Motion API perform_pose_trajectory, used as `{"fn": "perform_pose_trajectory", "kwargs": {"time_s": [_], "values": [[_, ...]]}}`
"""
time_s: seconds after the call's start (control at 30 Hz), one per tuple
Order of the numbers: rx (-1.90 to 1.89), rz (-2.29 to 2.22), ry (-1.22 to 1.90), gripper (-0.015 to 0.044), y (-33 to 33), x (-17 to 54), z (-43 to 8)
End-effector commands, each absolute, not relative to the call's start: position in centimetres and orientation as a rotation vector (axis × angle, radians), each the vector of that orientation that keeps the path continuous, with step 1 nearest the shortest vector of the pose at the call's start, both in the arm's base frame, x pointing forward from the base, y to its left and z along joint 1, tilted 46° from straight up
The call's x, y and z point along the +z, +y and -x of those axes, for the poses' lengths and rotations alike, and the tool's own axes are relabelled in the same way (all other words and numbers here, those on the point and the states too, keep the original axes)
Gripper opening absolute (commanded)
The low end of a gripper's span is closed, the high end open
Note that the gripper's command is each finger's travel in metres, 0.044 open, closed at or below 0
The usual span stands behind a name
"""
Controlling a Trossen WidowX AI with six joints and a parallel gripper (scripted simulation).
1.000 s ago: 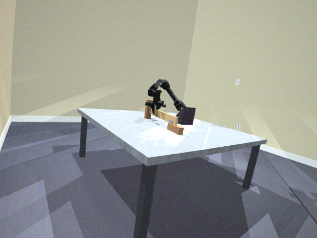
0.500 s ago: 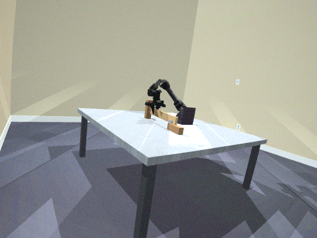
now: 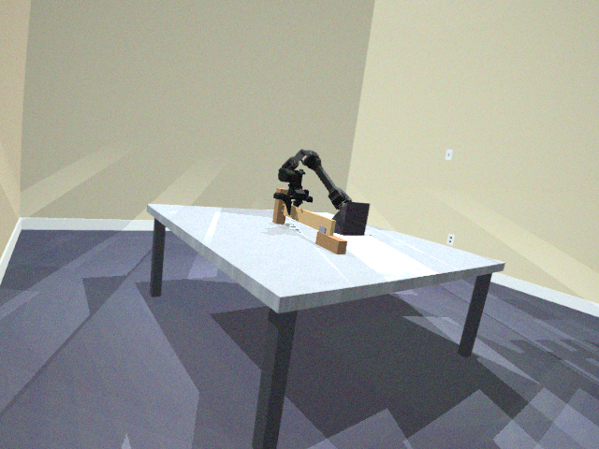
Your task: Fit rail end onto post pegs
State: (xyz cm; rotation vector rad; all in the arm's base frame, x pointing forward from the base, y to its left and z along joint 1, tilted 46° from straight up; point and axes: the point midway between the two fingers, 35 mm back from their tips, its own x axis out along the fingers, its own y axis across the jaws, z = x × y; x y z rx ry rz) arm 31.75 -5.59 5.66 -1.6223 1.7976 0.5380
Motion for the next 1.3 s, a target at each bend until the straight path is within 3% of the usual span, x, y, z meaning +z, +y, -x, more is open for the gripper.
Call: {"fn": "perform_pose_trajectory", "kwargs": {"time_s": [0.0,1.27], "values": [[0.540,1.626,1.798,0.0000,-5.69,5.78,-31.71],[0.539,1.626,1.798,0.0000,-6.50,6.61,-31.49]]}}
